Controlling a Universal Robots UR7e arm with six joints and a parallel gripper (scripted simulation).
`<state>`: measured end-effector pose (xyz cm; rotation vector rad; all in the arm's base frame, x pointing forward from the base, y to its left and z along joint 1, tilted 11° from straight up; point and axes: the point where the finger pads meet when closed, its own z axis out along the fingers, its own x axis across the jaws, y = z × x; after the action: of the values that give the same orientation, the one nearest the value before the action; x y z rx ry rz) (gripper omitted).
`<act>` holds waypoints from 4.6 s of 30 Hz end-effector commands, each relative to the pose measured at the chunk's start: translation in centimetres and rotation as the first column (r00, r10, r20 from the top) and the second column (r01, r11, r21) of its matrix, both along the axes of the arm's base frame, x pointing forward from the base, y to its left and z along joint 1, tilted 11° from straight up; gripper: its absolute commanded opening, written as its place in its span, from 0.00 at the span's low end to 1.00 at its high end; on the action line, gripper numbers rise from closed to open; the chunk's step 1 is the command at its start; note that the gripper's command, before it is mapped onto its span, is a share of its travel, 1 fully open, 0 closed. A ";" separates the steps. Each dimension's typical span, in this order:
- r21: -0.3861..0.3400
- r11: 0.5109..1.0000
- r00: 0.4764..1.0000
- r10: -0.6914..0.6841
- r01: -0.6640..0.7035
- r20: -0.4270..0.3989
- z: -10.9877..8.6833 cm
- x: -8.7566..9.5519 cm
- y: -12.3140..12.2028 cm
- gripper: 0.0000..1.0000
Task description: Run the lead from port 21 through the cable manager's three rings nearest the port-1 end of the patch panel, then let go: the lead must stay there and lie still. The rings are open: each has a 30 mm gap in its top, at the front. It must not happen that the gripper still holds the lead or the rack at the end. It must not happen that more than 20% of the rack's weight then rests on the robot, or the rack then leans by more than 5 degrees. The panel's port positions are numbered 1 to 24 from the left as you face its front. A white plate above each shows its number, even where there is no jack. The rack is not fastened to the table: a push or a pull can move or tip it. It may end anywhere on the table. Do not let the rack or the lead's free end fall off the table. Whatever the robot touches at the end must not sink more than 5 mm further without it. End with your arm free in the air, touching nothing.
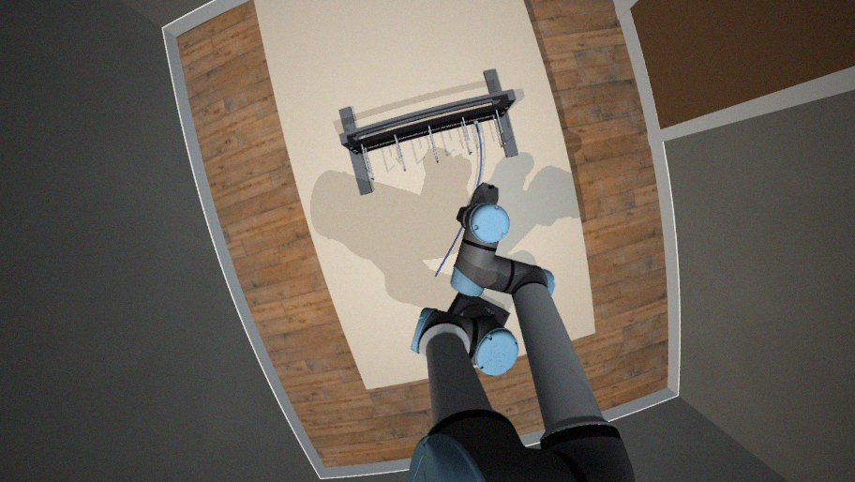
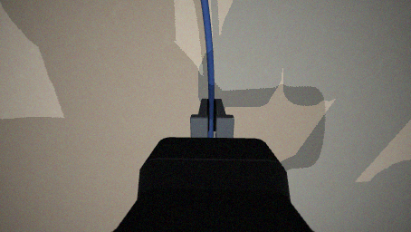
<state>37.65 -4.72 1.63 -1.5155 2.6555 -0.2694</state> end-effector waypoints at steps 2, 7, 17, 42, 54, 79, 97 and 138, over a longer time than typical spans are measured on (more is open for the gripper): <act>-0.001 1.000 1.000 0.000 0.000 0.002 0.8 -0.1 0.1 0.00; -0.001 1.000 1.000 0.000 0.000 0.002 1.9 -0.2 0.2 0.00; -0.001 1.000 1.000 0.000 0.000 0.002 4.4 -0.6 0.5 0.00; -0.001 1.000 1.000 0.000 0.000 0.002 11.3 -1.7 1.3 0.00; -0.001 1.000 1.000 0.000 0.000 0.002 11.6 -1.7 1.4 0.00; 0.052 0.954 0.955 -0.296 0.295 0.026 13.4 3.9 3.3 0.00; 0.130 0.744 0.747 -0.664 0.655 0.038 13.7 11.7 9.5 0.00; 0.172 0.578 0.581 -0.813 0.798 0.034 12.6 15.3 14.4 0.00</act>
<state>52.72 9.01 14.04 -0.1032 2.9965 -0.2069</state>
